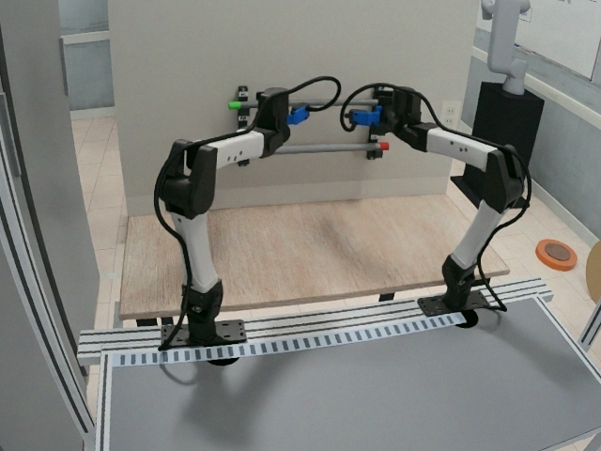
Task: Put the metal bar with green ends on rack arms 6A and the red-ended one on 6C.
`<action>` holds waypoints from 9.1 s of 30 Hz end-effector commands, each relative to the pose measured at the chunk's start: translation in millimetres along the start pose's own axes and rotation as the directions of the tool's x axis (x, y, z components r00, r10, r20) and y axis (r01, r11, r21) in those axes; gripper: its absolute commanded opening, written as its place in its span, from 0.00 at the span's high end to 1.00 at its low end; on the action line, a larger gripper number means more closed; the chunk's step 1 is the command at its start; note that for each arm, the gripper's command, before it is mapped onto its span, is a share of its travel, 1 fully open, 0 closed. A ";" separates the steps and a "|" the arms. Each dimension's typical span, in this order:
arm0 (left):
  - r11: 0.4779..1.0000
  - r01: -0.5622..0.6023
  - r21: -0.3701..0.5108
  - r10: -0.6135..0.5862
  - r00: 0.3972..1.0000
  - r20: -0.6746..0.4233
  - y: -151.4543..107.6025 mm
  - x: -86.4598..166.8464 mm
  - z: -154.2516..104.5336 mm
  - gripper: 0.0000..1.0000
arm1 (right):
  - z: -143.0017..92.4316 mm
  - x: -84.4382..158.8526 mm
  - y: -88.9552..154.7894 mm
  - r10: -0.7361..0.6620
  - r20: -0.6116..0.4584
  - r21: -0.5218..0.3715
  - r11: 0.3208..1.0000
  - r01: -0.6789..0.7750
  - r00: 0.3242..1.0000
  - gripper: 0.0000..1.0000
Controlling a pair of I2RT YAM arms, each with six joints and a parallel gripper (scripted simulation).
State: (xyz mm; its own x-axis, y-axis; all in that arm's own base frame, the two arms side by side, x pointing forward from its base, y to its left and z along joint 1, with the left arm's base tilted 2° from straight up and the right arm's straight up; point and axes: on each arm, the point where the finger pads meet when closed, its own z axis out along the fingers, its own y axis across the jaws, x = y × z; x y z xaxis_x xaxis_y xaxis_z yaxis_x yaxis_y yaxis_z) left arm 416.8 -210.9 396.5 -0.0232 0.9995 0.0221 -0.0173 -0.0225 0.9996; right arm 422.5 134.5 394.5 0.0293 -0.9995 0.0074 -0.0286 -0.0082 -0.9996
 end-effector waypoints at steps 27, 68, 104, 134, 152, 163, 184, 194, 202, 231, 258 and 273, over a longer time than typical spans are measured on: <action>1.000 0.004 -0.006 -0.004 1.000 0.006 -29.8 -11.3 -1.2 0.34 | 2.1 -3.7 21.0 0.006 -0.003 0.026 1.000 -0.006 1.000 0.34; 1.000 0.004 -0.006 -0.004 1.000 0.006 -42.6 -12.2 1.9 0.36 | 5.3 -4.2 28.2 0.006 -0.003 0.026 1.000 -0.006 1.000 0.36; 1.000 0.004 -0.006 -0.004 1.000 0.006 -33.7 -12.4 45.7 0.36 | 48.9 -3.9 16.0 0.006 -0.003 0.026 1.000 -0.006 1.000 0.36; 1.000 0.004 -0.006 -0.004 1.000 0.006 -34.0 -12.7 81.4 0.36 | 84.5 -3.8 13.7 0.006 -0.003 0.026 1.000 -0.006 1.000 0.36; 1.000 0.004 -0.006 -0.004 1.000 0.006 -35.8 -12.7 81.4 0.36 | 84.4 -3.8 11.6 0.006 -0.003 0.026 1.000 -0.006 1.000 0.36; 1.000 0.004 -0.006 -0.004 1.000 0.006 -36.7 -12.7 81.4 0.36 | 84.5 -3.8 13.2 0.006 -0.003 0.026 1.000 -0.006 1.000 0.36; 1.000 0.004 -0.006 -0.004 1.000 0.006 -38.1 -12.7 81.4 0.36 | 84.5 -3.8 15.7 0.006 -0.003 0.026 1.000 -0.006 1.000 0.36; 1.000 0.004 -0.006 -0.004 1.000 0.006 -38.8 -12.7 81.4 0.36 | 84.6 -3.8 17.0 0.006 -0.003 0.026 1.000 -0.006 1.000 0.36; 1.000 0.004 -0.006 -0.004 1.000 0.006 -39.2 -12.7 81.4 0.36 | 84.6 -3.8 17.9 0.006 -0.003 0.026 1.000 -0.006 1.000 0.36; 1.000 0.004 -0.006 -0.004 1.000 0.006 -41.4 -12.7 81.4 0.36 | 84.7 -3.8 21.8 0.006 -0.003 0.026 1.000 -0.006 1.000 0.36; 1.000 0.004 -0.006 -0.004 1.000 0.006 -42.8 -12.7 81.4 0.65 | 84.8 -3.9 26.2 0.006 -0.003 0.026 1.000 -0.006 1.000 0.65; 1.000 0.004 -0.006 -0.004 1.000 0.006 -42.8 -12.7 81.4 0.83 | 84.8 -3.9 26.2 0.006 -0.003 0.026 1.000 -0.006 1.000 0.83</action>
State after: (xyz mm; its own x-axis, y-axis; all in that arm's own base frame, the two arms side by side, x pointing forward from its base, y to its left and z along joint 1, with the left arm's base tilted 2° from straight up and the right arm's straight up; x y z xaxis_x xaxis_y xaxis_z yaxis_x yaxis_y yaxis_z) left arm 491.7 -213.9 375.2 -0.0274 0.9996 -0.0040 -0.0590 0.0023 0.9983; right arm 503.3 140.5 370.3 0.0225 -0.9997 -0.0037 -0.0050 0.0036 -1.0000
